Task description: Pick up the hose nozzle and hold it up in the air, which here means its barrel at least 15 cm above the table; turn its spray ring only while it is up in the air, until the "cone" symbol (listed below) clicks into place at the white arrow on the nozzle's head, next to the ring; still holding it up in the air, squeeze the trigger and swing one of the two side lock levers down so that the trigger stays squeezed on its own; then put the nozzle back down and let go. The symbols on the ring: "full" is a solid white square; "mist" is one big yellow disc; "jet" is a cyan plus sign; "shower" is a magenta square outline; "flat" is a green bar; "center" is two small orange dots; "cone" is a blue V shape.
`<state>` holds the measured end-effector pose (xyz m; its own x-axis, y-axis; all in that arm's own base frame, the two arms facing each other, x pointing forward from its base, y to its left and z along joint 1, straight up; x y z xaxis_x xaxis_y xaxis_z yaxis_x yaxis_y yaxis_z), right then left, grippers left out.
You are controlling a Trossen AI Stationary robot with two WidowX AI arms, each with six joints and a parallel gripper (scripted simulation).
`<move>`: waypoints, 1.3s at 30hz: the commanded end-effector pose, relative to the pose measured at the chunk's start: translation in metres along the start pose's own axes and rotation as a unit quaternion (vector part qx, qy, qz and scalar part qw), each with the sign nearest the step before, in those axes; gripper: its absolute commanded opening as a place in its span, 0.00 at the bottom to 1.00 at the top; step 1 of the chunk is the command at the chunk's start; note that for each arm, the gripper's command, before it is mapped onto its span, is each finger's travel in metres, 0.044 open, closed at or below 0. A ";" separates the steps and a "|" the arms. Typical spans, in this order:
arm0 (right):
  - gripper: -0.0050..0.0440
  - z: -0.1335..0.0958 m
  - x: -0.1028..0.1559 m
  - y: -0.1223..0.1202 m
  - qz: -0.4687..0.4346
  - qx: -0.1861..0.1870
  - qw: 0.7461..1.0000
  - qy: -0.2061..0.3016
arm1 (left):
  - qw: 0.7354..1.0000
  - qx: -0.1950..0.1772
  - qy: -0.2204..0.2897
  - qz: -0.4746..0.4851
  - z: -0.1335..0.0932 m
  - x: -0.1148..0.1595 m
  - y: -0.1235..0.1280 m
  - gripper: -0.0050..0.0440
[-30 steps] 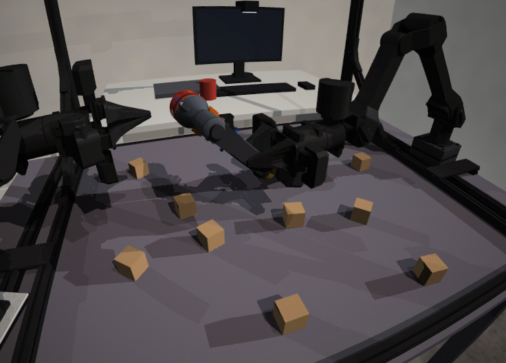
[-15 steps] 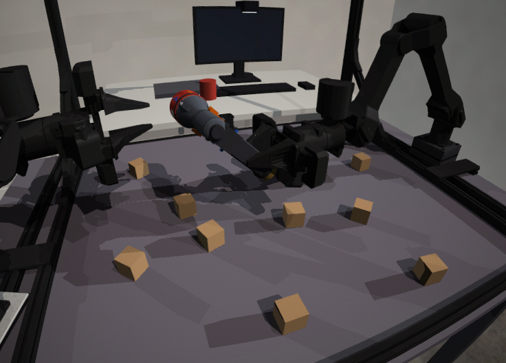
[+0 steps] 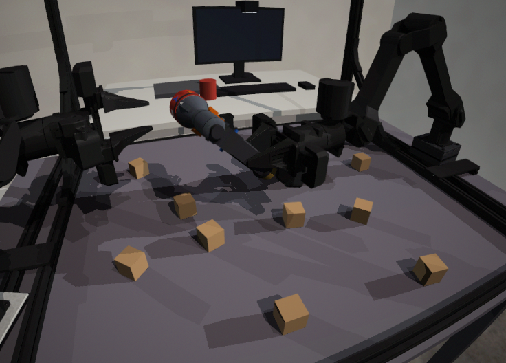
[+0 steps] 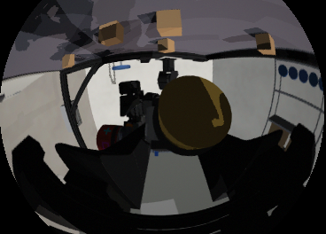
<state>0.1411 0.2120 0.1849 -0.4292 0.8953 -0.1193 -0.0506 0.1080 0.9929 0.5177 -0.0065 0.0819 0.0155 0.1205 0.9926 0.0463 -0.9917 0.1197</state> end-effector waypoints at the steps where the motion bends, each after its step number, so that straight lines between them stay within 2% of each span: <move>1: 0.30 0.000 0.000 0.000 0.000 0.000 1.000 -0.001 | 1.000 0.000 0.011 -0.001 0.002 0.005 0.000 0.10; 3: 0.30 0.000 0.000 0.000 0.000 0.000 1.000 -0.001 | 1.000 0.000 0.011 -0.001 0.002 0.005 0.000 0.10; 7: 0.10 0.000 0.000 0.000 0.000 0.000 1.000 -0.001 | 1.000 0.000 0.011 -0.001 0.002 0.005 0.000 0.10; 26: 0.10 0.000 0.000 0.000 0.000 0.000 1.000 -0.001 | 1.000 0.000 0.011 -0.001 0.002 0.005 0.000 0.10; 35: 0.54 0.000 0.000 0.000 0.000 0.000 1.000 -0.001 | 1.000 0.000 0.011 -0.001 0.002 0.005 0.000 0.10; 37: 0.54 0.000 0.000 0.000 0.000 0.000 1.000 -0.001 | 1.000 0.000 0.011 -0.001 0.002 0.005 0.000 0.10; 39: 0.64 0.000 0.000 0.000 0.000 0.000 1.000 -0.001 | 1.000 0.000 0.011 -0.001 0.002 0.005 0.000 0.10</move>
Point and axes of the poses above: on each arm, the point midway between the two fingers, 35 mm back from their tips, its own z axis out along the fingers, its own y axis across the jaws, x = y × z, the point moved 6 cm from there along -z, back along the fingers, and after that the axes turned 7 degrees about -z, right-handed, at the moved point
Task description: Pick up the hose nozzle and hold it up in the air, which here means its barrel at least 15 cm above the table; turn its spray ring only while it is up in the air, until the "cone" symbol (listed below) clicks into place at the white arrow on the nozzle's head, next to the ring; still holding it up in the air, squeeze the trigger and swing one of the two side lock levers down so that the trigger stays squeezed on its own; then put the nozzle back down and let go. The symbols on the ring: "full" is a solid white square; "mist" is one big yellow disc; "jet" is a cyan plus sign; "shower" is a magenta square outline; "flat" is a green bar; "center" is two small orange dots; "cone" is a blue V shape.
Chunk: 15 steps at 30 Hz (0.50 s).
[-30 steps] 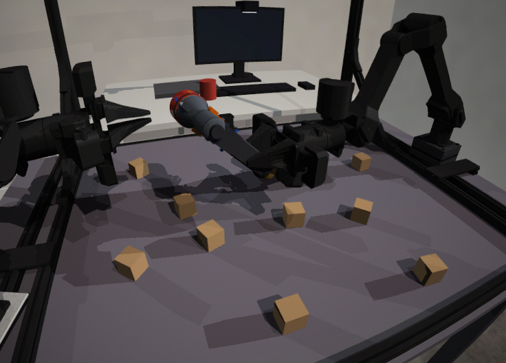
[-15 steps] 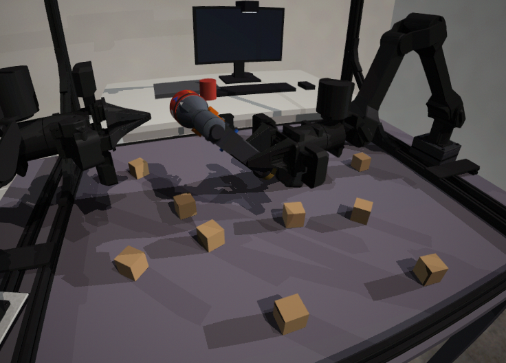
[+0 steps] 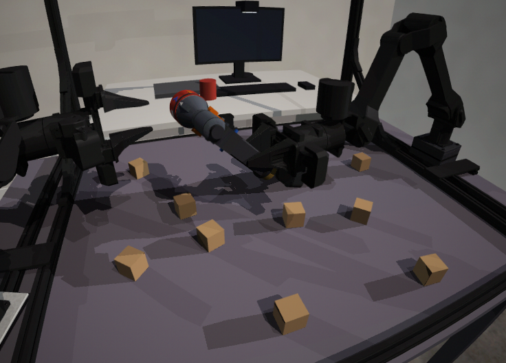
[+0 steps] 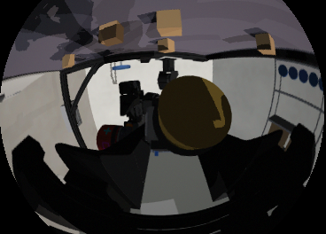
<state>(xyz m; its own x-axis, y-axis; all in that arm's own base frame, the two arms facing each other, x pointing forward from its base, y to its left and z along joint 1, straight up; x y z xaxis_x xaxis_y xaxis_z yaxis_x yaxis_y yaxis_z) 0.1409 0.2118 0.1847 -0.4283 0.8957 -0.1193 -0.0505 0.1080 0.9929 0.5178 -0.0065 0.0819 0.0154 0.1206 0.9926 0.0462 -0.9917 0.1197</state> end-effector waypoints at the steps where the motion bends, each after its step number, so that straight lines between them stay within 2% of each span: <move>1: 0.69 0.000 0.000 0.000 0.000 0.000 1.000 0.000 | 1.000 0.000 0.010 -0.001 0.002 0.005 0.000 0.10; 3: 0.79 0.001 0.000 0.000 0.000 0.000 1.000 0.000 | 1.000 0.000 0.010 -0.001 0.002 0.005 0.000 0.10; 13: 0.30 0.000 0.000 0.000 0.000 0.000 1.000 0.000 | 1.000 0.000 0.010 -0.001 0.002 0.005 0.000 0.10; 15: 0.30 0.000 0.000 0.000 0.000 0.000 1.000 0.000 | 1.000 0.000 0.010 -0.001 0.002 0.005 0.000 0.10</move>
Point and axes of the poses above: on each arm, the point midway between the two fingers, 35 mm back from their tips, its own z axis out along the fingers, its own y axis across the jaws, x = y × z, the point moved 6 cm from there along -z, back along the fingers, and after that the axes turned 7 degrees about -z, right-handed, at the moved point
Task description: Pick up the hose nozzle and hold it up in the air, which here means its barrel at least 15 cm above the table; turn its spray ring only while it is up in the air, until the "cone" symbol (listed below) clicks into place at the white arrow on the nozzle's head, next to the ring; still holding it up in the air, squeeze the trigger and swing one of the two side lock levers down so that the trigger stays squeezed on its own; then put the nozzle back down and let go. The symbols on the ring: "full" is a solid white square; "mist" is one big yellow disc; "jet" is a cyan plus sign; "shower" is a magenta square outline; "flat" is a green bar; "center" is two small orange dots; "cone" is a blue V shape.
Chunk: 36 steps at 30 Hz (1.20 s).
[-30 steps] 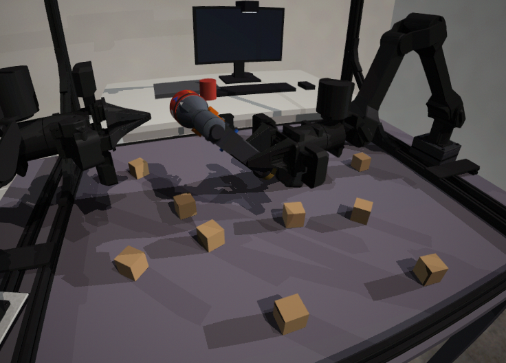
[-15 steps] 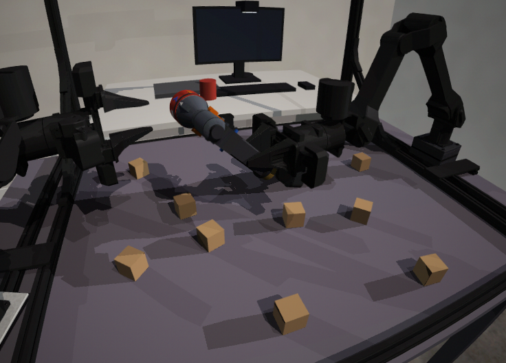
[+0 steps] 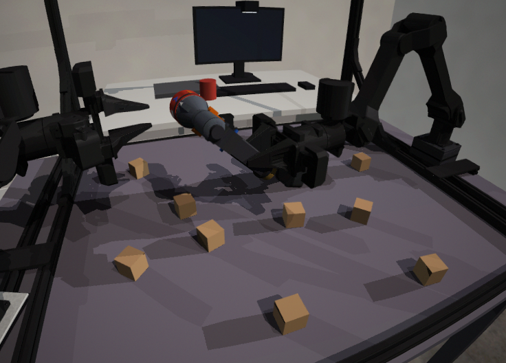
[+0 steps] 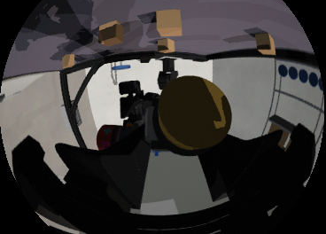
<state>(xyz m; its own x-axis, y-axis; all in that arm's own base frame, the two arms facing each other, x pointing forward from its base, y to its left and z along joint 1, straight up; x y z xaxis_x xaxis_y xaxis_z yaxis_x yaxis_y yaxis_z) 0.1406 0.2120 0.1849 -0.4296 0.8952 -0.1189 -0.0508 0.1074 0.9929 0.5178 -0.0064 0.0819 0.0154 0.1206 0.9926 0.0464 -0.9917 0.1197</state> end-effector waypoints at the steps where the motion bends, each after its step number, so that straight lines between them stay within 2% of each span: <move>1: 0.25 0.000 -0.001 0.000 0.000 0.000 1.000 -0.001 | 1.000 0.000 0.010 -0.001 0.001 0.005 0.000 0.10; 4: 0.10 0.000 -0.001 0.000 0.000 0.000 1.000 -0.001 | 1.000 0.000 0.010 -0.001 0.001 0.005 0.000 0.10; 23: 0.10 0.000 -0.001 0.000 0.000 0.000 1.000 -0.001 | 1.000 0.000 0.010 -0.001 0.001 0.005 0.000 0.10; 32: 0.54 0.000 0.000 0.000 0.000 0.000 1.000 0.000 | 1.000 0.000 0.010 -0.001 0.001 0.005 0.000 0.10; 34: 0.54 0.000 0.000 0.000 0.000 0.000 1.000 0.000 | 1.000 0.000 0.010 -0.001 0.001 0.005 0.000 0.10; 36: 0.64 0.000 0.000 0.000 0.000 0.000 1.000 0.000 | 1.000 0.000 0.010 -0.001 0.001 0.005 0.000 0.10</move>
Point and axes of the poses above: on each arm, the point midway between the two fingers, 35 mm back from their tips, its own z axis out along the fingers, its own y axis across the jaws, x = y × z, the point moved 6 cm from there along -z, back along the fingers, and after that the axes turned 7 degrees about -z, right-handed, at the moved point
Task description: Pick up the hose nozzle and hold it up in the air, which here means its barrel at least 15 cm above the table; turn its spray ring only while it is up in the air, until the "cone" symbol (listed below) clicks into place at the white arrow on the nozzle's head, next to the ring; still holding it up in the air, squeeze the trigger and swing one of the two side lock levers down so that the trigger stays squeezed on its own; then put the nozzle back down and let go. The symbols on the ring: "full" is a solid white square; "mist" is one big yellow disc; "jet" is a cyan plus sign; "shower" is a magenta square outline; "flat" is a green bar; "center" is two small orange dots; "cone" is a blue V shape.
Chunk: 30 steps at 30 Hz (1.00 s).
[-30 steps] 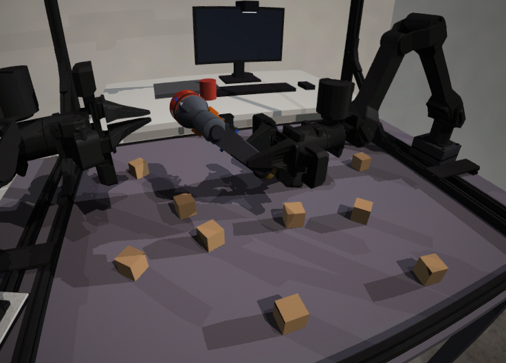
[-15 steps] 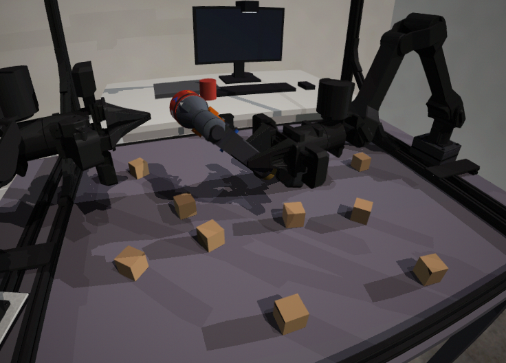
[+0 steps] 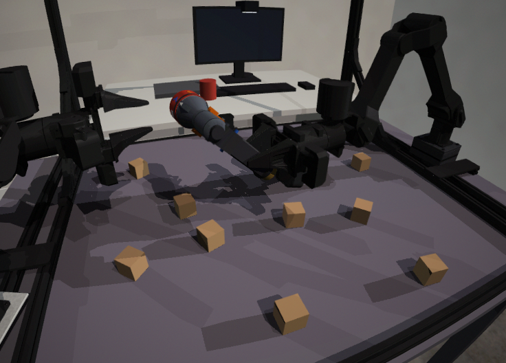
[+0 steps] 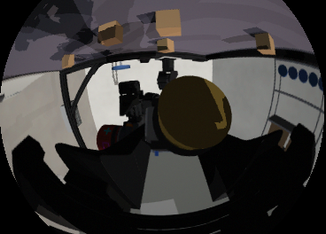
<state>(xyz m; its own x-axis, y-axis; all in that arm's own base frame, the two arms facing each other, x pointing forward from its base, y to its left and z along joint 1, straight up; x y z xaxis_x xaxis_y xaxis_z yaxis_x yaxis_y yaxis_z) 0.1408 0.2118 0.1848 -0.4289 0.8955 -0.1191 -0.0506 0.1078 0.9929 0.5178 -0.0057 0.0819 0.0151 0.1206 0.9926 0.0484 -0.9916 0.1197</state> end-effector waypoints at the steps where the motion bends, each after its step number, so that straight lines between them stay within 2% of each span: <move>1: 0.69 0.000 0.000 0.000 0.000 0.000 1.000 0.000 | 1.000 -0.001 0.010 -0.001 0.001 0.005 0.001 0.10; 3: 0.79 0.001 -0.001 0.000 0.000 0.000 1.000 0.000 | 1.000 -0.001 0.010 -0.001 0.001 0.005 0.001 0.10; 13: 0.30 0.000 -0.002 0.000 0.000 0.000 1.000 0.000 | 1.000 -0.001 0.010 -0.001 0.001 0.005 0.001 0.10; 15: 0.30 0.000 -0.002 0.000 0.000 0.000 1.000 0.000 | 1.000 -0.001 0.010 -0.001 0.001 0.005 0.001 0.10; 19: 0.10 0.000 -0.002 0.000 0.000 0.000 1.000 0.000 | 1.000 -0.001 0.010 -0.001 0.001 0.005 0.001 0.10; 30: 0.10 0.000 -0.002 0.000 0.000 0.000 1.000 0.000 | 1.000 -0.001 0.010 -0.001 0.001 0.005 0.001 0.10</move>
<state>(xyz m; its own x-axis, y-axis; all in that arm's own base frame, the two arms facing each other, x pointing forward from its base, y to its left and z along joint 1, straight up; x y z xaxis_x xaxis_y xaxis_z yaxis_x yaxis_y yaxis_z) 0.1410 0.2104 0.1851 -0.4274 0.8963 -0.1178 -0.0510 0.1062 0.9930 0.5178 -0.0063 0.0819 0.0152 0.1206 0.9926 0.0471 -0.9917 0.1198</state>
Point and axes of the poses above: on each arm, the point midway between the two fingers, 35 mm back from their tips, its own z axis out along the fingers, its own y axis across the jaws, x = y × z, the point moved 6 cm from there along -z, back along the fingers, and after that the axes turned 7 degrees about -z, right-handed, at the moved point
